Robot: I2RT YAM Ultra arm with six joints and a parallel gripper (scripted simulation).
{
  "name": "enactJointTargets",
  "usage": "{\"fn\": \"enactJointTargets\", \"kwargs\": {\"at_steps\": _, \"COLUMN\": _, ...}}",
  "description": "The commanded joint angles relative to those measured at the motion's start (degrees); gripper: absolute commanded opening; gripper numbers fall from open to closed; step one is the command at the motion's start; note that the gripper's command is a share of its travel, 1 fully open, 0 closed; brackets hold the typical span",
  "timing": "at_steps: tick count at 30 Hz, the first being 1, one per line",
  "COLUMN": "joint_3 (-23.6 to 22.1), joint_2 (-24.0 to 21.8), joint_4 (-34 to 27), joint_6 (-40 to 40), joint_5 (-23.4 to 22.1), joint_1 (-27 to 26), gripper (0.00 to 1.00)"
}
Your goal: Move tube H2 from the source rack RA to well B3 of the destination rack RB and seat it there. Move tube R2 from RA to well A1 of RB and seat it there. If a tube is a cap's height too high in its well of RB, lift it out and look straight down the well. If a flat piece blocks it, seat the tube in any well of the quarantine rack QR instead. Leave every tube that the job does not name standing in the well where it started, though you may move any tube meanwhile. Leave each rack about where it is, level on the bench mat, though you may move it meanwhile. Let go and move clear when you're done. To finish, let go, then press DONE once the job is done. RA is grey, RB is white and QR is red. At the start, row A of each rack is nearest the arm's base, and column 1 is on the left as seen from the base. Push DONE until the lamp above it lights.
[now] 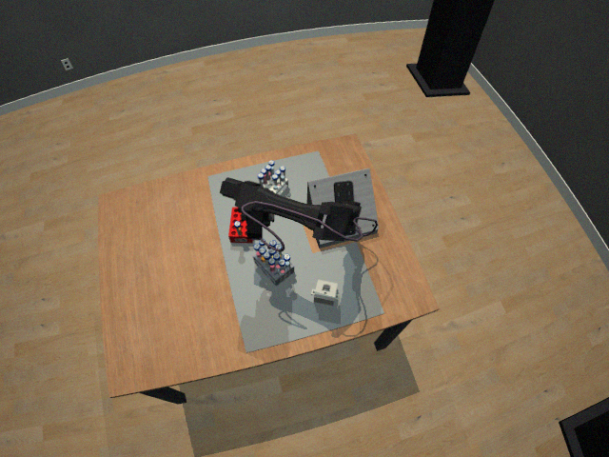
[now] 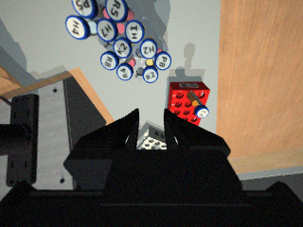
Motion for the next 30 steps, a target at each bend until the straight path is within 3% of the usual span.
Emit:
{"fn": "enactJointTargets", "kwargs": {"at_steps": 1, "joint_3": 1.7, "joint_2": -2.4, "joint_4": -2.0, "joint_6": 3.3, "joint_5": -2.1, "joint_1": 1.3, "gripper": 0.3}}
{"fn": "enactJointTargets", "kwargs": {"at_steps": 19, "joint_3": -0.1, "joint_2": -1.2, "joint_4": -1.6, "joint_6": 3.3, "joint_5": -2.2, "joint_1": 0.7, "gripper": 0.3}}
{"fn": "enactJointTargets", "kwargs": {"at_steps": 30, "joint_3": -3.6, "joint_2": -1.1, "joint_4": 3.7, "joint_6": 6.0, "joint_5": -2.8, "joint_1": 3.4, "gripper": 0.3}}
